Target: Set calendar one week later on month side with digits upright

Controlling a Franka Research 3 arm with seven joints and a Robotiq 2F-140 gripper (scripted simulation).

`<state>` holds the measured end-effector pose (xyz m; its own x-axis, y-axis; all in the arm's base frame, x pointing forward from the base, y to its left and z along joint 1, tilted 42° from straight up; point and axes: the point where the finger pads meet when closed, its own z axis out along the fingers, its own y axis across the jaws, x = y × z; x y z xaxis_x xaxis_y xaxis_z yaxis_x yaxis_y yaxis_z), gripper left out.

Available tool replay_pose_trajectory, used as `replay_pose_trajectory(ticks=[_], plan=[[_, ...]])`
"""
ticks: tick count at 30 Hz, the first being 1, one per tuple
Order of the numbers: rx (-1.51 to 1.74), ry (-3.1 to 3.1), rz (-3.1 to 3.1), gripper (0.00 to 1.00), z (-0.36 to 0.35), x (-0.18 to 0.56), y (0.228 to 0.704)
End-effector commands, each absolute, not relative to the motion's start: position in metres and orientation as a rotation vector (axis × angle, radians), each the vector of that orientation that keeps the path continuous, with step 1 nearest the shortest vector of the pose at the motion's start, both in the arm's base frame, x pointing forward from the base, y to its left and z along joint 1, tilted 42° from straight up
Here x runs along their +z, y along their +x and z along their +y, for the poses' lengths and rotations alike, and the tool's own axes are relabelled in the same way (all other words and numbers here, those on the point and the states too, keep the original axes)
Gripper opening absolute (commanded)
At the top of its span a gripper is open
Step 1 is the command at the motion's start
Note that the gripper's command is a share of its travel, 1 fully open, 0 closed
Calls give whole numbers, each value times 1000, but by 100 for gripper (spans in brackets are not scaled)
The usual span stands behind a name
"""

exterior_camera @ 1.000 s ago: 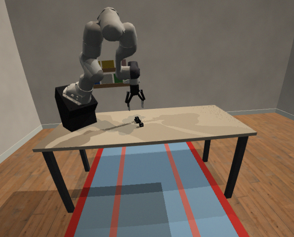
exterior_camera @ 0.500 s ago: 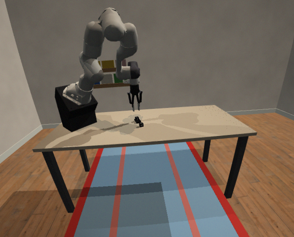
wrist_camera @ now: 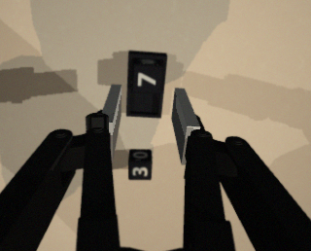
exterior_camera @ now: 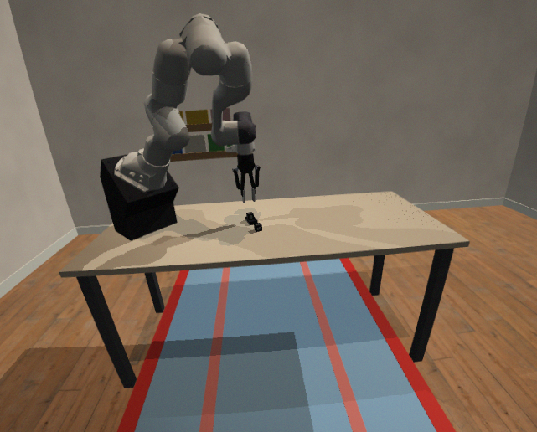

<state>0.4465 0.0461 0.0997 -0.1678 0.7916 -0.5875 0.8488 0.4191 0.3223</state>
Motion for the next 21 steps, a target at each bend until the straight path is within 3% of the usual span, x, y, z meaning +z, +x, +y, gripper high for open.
replay_pose_trajectory(ticks=[1,21], plan=[[-101,1394,1959,28,46,100,447],[-101,1394,1959,28,42,94,451]])
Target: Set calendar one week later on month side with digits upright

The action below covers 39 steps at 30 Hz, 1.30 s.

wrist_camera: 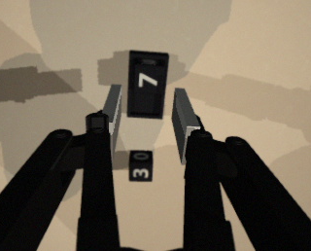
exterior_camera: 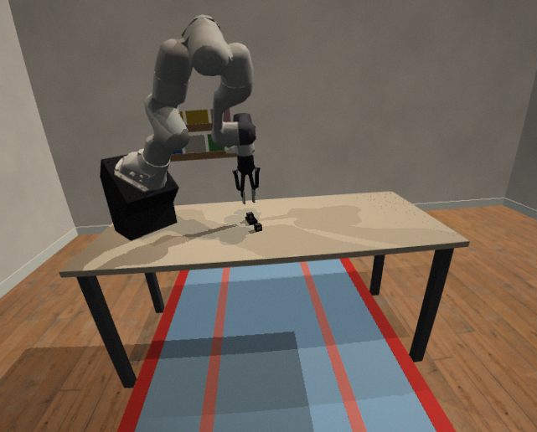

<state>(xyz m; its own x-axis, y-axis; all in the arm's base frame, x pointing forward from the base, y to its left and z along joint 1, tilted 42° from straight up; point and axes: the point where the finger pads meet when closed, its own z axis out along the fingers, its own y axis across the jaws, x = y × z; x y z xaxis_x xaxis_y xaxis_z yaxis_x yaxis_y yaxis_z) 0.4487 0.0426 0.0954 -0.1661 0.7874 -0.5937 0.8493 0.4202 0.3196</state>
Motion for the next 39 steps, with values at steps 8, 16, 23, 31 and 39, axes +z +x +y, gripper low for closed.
replay_pose_trajectory(ticks=[8,16,23,31,39], plan=[[-101,1394,1959,28,38,87,455],[-101,1394,1959,28,33,78,462],[-101,1394,1959,28,29,72,466],[-101,1394,1959,28,25,65,470],[-101,1394,1959,28,23,62,472]])
